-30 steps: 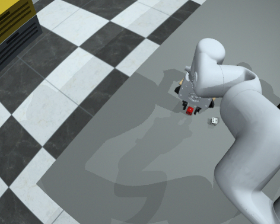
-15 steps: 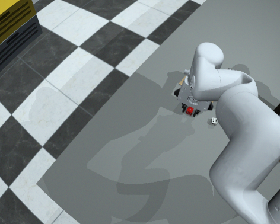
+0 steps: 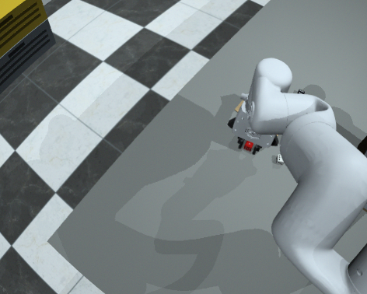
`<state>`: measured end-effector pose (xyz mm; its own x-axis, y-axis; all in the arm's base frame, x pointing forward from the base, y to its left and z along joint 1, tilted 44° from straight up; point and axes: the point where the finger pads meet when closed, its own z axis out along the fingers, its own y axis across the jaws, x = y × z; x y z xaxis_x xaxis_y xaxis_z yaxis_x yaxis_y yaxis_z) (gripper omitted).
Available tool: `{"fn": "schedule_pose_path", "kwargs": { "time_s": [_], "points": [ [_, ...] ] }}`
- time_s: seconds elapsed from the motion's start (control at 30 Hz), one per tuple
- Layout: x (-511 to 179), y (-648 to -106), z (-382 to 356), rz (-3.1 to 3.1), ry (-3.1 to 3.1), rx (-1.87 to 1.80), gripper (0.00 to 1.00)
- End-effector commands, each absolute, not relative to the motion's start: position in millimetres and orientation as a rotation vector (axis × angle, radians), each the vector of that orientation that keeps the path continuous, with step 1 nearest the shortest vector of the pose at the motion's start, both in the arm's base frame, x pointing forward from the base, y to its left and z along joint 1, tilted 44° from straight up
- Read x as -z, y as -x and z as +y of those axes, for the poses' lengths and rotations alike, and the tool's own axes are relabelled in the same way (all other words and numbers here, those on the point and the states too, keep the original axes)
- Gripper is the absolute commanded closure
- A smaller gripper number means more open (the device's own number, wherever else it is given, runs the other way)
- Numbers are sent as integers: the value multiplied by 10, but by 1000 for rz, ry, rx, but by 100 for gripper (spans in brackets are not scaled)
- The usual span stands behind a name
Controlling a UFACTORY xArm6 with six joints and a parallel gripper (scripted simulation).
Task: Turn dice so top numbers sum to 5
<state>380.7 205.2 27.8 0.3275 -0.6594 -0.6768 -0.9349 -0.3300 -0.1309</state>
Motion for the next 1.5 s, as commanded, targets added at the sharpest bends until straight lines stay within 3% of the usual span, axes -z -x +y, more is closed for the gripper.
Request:
{"fn": "schedule_pose_path", "kwargs": {
  "time_s": [0.0,0.9,0.93,1.47],
  "points": [
    [-285,-3819,2049,1398,2088,-710,64],
    [-285,-3819,2049,1398,2088,-710,64],
    [-285,-3819,2049,1398,2088,-710,85],
    [-285,-3819,2049,1398,2088,-710,85]
  ]
}}
